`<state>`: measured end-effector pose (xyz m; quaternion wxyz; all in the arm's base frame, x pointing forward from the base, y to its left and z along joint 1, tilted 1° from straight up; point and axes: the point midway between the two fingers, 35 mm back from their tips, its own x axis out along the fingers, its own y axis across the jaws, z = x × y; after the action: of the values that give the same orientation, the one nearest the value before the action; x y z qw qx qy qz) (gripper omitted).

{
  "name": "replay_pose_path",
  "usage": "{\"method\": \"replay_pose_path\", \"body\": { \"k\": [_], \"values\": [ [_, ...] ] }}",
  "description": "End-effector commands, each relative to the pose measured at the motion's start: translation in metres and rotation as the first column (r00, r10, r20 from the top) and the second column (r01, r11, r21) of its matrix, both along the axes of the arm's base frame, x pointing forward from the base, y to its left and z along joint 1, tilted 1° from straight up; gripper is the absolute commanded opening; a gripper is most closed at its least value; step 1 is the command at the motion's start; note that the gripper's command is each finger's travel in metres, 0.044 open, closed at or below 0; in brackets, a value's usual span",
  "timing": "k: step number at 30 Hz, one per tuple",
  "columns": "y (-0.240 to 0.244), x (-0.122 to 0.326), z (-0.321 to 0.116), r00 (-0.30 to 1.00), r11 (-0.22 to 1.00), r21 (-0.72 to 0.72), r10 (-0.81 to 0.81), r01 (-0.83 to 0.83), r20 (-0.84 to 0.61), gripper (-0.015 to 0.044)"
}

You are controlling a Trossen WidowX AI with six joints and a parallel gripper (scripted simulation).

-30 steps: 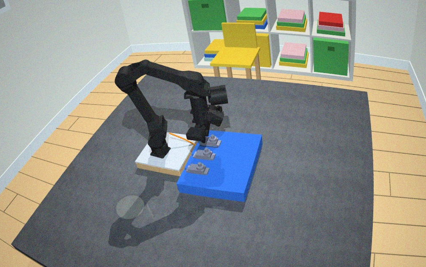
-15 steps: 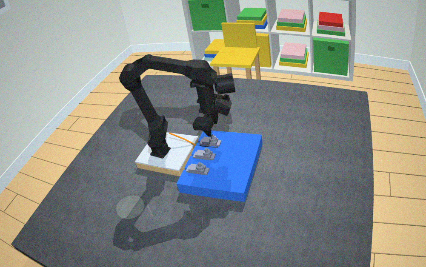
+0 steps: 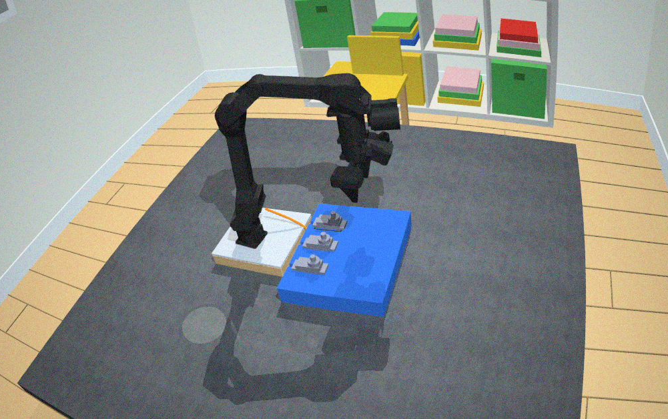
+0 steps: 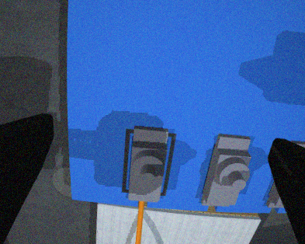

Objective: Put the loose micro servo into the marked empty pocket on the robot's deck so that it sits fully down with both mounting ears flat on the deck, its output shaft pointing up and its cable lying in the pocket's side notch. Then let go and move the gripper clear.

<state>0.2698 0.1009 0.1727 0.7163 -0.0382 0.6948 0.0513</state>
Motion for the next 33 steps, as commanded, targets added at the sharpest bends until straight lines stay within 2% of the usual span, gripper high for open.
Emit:
{"method": "replay_pose_path", "body": {
  "k": [1, 3, 33],
  "values": [
    [-0.0013, -0.0045, 0.0275, 1.0, 1.0, 0.004, 0.001, -0.001, 0.011, 0.044],
    [-0.002, -0.0078, 0.0374, 1.0, 1.0, 0.005, -0.001, 0.001, 0.014, 0.044],
    [-0.002, -0.0078, 0.0374, 1.0, 1.0, 0.005, -0.001, 0.001, 0.014, 0.044]
  ]
}}
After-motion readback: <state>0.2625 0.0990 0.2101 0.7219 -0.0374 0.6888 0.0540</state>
